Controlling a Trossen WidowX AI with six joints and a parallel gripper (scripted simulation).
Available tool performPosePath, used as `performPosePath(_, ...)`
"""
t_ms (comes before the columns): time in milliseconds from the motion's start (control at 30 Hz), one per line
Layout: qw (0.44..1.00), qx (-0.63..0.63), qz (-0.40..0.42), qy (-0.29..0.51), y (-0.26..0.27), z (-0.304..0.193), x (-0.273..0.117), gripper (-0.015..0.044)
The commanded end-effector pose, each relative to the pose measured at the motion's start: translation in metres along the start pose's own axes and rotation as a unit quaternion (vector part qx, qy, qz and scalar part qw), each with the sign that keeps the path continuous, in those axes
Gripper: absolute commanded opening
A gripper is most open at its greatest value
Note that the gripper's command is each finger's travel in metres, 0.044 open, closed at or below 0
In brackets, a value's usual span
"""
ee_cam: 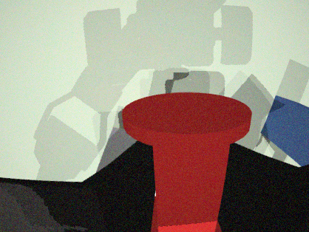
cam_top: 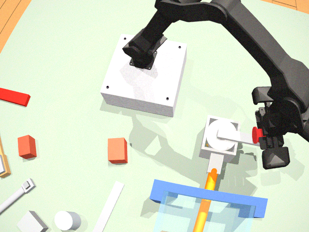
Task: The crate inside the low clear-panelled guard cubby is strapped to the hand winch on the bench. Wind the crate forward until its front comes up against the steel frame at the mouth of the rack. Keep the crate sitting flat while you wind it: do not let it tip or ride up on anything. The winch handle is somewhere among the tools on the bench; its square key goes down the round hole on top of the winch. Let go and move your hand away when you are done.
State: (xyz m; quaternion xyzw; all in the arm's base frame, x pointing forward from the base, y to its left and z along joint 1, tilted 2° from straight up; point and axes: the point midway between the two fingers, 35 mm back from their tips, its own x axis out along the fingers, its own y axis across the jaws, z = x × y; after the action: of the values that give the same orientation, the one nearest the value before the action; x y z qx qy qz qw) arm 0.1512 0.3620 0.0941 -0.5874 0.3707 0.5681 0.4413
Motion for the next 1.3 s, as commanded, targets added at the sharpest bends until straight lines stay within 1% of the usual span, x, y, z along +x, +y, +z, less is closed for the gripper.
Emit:
performPosePath(0, 1.000, -0.006, 0.019, -0.001, 0.017, 0.003, 0.002, 0.0000)
performPosePath(1267, 1.000, -0.006, 0.021, -0.001, 0.060, -0.002, 0.001, 0.0000)
